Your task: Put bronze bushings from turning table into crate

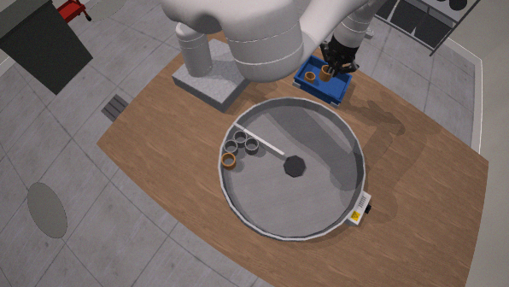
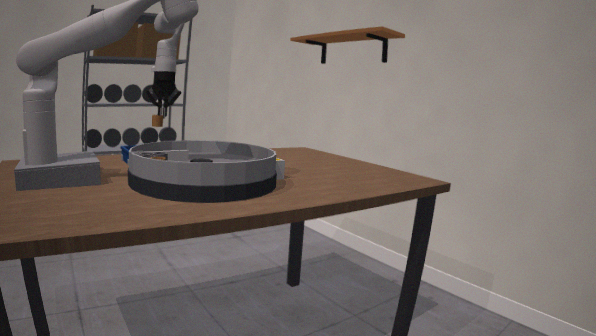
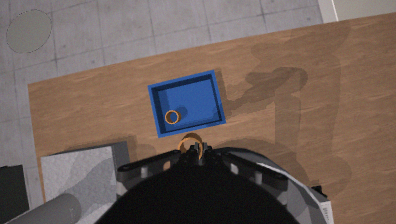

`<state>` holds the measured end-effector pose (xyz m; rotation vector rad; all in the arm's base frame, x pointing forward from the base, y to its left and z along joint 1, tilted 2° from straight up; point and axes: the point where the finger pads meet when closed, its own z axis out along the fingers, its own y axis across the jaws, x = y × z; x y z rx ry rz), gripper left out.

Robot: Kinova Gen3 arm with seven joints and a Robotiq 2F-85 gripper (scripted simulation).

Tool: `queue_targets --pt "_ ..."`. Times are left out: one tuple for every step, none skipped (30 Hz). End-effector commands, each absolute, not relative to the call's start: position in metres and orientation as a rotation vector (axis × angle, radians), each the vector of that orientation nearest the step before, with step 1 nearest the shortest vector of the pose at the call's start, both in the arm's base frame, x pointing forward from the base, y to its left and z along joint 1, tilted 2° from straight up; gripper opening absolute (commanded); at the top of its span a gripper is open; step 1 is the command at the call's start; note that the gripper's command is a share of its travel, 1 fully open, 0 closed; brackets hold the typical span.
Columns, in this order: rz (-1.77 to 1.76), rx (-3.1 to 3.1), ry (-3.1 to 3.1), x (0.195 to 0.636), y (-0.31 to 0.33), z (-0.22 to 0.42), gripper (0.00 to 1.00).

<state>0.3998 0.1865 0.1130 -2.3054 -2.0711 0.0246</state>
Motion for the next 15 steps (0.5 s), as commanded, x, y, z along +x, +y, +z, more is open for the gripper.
queue_targets --pt "0.023 -2.306 -2.072 0.401 0.197 0.114 0.0" --pt "0.023 -2.305 -2.072 0.402 0.208 0.114 0.0" --pt "0.023 -2.305 -2.073 0.403 0.218 0.115 0.0" --pt "0.024 -2.304 -2.073 0.404 0.229 0.115 0.0" --pt "0.024 -2.304 -2.074 0.405 0.239 0.115 0.0" --pt "0.024 -2.304 -2.074 0.405 0.239 0.115 0.0" --pt "0.024 -2.304 -2.074 0.405 0.239 0.115 0.0" --pt "0.024 -2.304 -2.074 0.405 0.239 0.115 0.0" --pt "0.024 -2.304 -2.074 0.405 0.239 0.115 0.0" --pt "0.024 -2.304 -2.074 0.405 0.239 0.115 0.0" --pt "0.024 -2.304 -2.074 0.405 0.239 0.115 0.0" --pt "0.024 -2.304 -2.074 0.405 0.239 0.115 0.0" --pt "0.024 -2.304 -2.074 0.405 0.239 0.115 0.0" --pt "0.024 -2.304 -2.074 0.405 0.239 0.115 0.0" --pt "0.024 -2.304 -2.074 0.405 0.239 0.115 0.0"
